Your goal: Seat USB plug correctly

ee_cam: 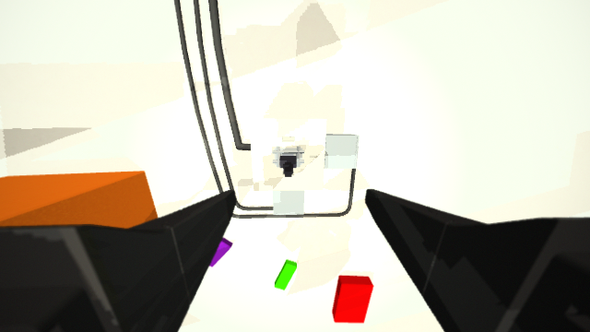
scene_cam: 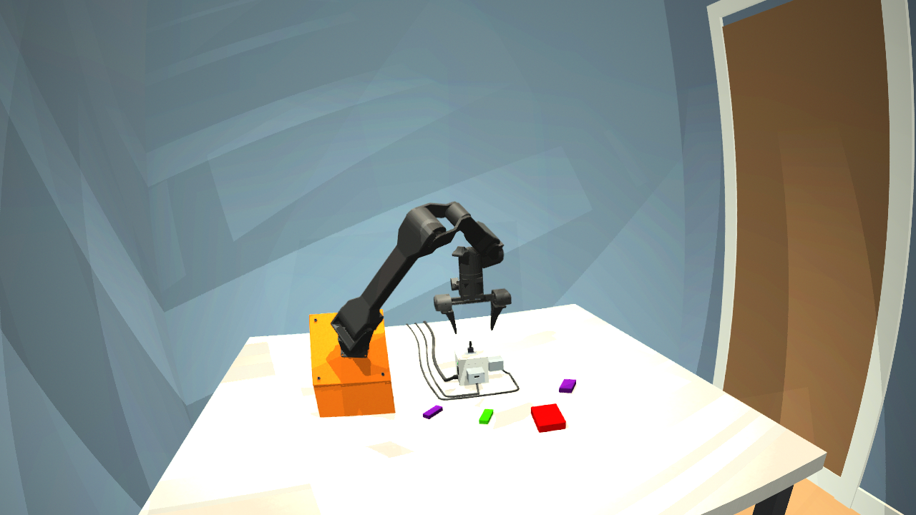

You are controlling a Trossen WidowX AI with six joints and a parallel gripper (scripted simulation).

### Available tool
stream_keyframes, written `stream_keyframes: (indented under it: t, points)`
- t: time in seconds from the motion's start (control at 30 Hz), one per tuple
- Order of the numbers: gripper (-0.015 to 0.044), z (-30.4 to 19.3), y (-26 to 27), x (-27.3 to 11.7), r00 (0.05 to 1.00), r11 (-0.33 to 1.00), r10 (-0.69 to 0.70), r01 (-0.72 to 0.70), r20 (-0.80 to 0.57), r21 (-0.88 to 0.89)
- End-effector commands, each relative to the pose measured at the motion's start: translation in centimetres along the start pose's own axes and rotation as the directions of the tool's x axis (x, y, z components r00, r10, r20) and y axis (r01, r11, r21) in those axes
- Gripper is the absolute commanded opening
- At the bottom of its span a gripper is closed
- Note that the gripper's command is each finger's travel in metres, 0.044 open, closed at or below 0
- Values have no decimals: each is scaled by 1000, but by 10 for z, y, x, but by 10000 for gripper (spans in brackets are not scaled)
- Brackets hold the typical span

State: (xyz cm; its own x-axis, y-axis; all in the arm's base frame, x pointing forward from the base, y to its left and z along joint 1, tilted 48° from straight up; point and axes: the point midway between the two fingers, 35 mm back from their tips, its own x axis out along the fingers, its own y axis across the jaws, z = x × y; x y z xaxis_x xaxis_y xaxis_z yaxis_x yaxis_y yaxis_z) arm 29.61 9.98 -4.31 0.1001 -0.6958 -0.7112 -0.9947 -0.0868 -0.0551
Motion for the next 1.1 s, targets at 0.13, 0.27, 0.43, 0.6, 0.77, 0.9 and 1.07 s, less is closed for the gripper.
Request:
stream_keyframes:
  t: [0.13, 0.27, 0.43, 0.6, 0.77, 0.9, 1.07]
  points:
    - [440, 8, 10, 5, 999, 1000, 4, -4, -38, -8]
    - [440, 8, 10, 5, 999, 1000, 4, -4, -38, -8]
    - [440, 8, 10, 9, 999, 1000, 3, -4, -38, -8]
    - [440, 8, 10, 14, 999, 1000, 3, -4, -38, -8]
    - [440, 7, 10, 19, 999, 1000, 3, -4, -38, -8]
    - [440, 7, 10, 23, 999, 1000, 3, -4, -39, -8]
    - [440, 7, 10, 28, 999, 1000, 3, -4, -39, -8]
